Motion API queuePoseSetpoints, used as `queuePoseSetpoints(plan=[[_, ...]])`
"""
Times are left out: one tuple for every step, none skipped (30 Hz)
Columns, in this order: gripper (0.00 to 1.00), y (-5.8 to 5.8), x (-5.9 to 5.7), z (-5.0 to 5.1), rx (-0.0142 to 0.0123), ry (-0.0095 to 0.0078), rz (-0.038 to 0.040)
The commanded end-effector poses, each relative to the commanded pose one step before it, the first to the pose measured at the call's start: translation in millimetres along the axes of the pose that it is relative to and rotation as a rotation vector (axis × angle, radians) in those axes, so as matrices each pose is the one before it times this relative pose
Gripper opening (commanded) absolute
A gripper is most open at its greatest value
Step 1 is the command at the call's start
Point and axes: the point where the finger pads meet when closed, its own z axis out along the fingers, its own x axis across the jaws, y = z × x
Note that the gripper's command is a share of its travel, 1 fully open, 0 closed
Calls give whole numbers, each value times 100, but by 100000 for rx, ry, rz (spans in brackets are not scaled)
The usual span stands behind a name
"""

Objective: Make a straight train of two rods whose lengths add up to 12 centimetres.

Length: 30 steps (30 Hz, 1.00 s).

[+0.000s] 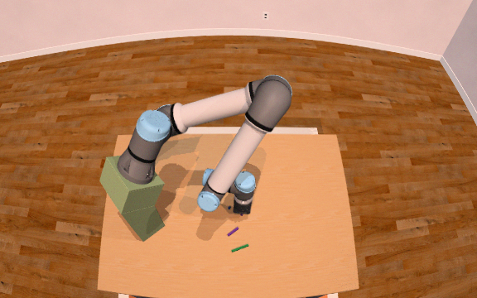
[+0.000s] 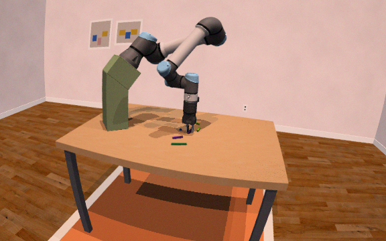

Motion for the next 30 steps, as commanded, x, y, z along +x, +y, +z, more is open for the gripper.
queuePoseSetpoints(plan=[[54, -45, 62, -6, -56, 124, -178], [54, 0, 0, 0, 0, 0, 0], [54, 0, 0, 0, 0, 0, 0], [54, 0, 0, 0, 0, 0, 0], [54, 0, 0, 0, 0, 0, 0], [54, 0, 0, 0, 0, 0, 0], [54, 0, 0, 0, 0, 0, 0], [54, 0, 0, 0, 0, 0, 0], [54, 0, 0, 0, 0, 0, 0], [54, 0, 0, 0, 0, 0, 0], [54, 0, 0, 0, 0, 0, 0], [54, 0, 0, 0, 0, 0, 0], [24, 0, 0, 0, 0, 0, 0], [24, 0, 0, 0, 0, 0, 0], [24, 0, 0, 0, 0, 0, 0], [24, 0, 0, 0, 0, 0, 0], [24, 0, 0, 0, 0, 0, 0], [24, 0, 0, 0, 0, 0, 0], [24, 0, 0, 0, 0, 0, 0], [24, 0, 0, 0, 0, 0, 0], [24, 0, 0, 0, 0, 0, 0], [24, 0, 0, 0, 0, 0, 0], [24, 0, 0, 0, 0, 0, 0], [24, 0, 0, 0, 0, 0, 0], [24, 0, 0, 0, 0, 0, 0], [24, 0, 0, 0, 0, 0, 0], [24, 0, 0, 0, 0, 0, 0], [24, 0, 0, 0, 0, 0, 0], [24, 0, 0, 0, 0, 0, 0], [24, 0, 0, 0, 0, 0, 0]])
